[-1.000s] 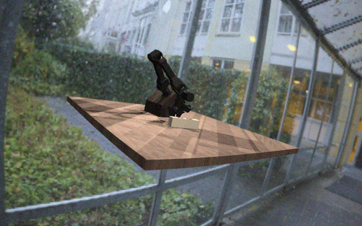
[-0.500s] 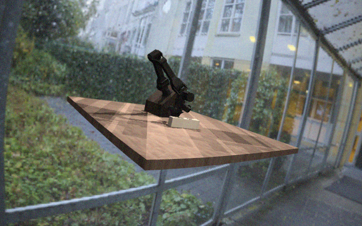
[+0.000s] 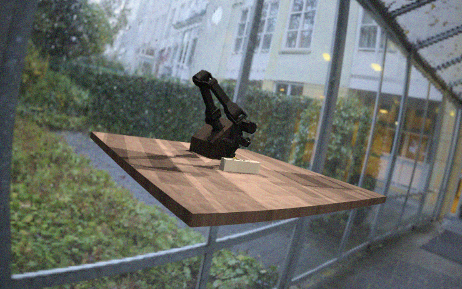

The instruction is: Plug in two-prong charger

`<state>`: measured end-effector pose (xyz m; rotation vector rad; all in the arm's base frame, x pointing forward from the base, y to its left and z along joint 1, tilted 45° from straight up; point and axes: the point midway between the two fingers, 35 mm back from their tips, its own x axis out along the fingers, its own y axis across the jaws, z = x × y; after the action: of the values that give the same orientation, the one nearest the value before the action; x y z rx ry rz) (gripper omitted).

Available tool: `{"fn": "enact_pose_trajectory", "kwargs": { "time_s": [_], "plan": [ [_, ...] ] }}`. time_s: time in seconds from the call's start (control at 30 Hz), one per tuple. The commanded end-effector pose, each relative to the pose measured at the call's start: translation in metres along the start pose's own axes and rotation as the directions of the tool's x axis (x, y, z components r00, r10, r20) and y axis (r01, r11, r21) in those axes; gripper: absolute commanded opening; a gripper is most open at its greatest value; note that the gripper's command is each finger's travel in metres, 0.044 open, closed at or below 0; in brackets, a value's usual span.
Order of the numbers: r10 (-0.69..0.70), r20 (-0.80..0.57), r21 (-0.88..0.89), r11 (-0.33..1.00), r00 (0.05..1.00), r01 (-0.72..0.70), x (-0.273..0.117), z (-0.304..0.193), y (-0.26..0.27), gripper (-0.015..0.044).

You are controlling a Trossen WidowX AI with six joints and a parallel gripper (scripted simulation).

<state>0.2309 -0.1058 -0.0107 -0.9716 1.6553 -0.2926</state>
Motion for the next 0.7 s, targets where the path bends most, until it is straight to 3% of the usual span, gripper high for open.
{"fn": "enact_pose_trajectory", "kwargs": {
  "time_s": [0.0, 0.27, 0.67],
  "plan": [
    [-0.005, 0.004, 0.008, 1.000, 1.000, 0.005, -0.018, -0.001, 0.000, 0.0000],
    [-0.003, 0.002, 0.034, 0.999, 1.000, 0.003, -0.024, -0.005, 0.000, 0.0000],
    [0.015, 0.010, 0.236, 0.972, 1.000, -0.017, -0.008, -0.009, -0.008, 0.0000]
  ]
}}
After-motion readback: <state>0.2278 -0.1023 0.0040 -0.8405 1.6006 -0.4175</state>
